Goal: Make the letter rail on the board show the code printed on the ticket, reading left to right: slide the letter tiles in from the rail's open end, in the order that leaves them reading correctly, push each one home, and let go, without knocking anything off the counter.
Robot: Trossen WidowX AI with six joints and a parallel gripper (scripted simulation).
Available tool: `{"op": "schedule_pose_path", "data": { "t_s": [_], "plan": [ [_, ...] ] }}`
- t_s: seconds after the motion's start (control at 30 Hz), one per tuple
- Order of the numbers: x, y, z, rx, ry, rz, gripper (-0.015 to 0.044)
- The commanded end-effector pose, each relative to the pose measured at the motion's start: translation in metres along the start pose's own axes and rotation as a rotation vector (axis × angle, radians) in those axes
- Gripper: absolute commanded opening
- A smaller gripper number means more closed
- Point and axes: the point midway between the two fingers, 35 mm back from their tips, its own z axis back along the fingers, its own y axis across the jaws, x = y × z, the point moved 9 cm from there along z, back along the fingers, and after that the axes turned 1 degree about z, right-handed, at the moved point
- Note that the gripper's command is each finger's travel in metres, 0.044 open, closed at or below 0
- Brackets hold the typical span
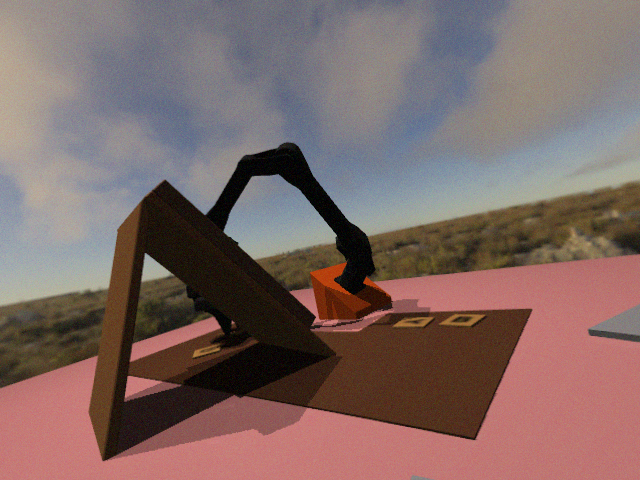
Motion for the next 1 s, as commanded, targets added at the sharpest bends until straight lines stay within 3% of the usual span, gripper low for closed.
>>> {"op": "schedule_pose_path", "data": {
  "t_s": [0.0,0.77,0.97],
  "plan": [
    [0.0,0.0,0.003,-0.005,-0.001,0.004,0.0],
    [0.0,0.002,0.014,0.002,-0.004,0.003,0.0],
    [0.003,0.004,0.023,0.083,-0.122,0.104,0.0]
  ]
}}
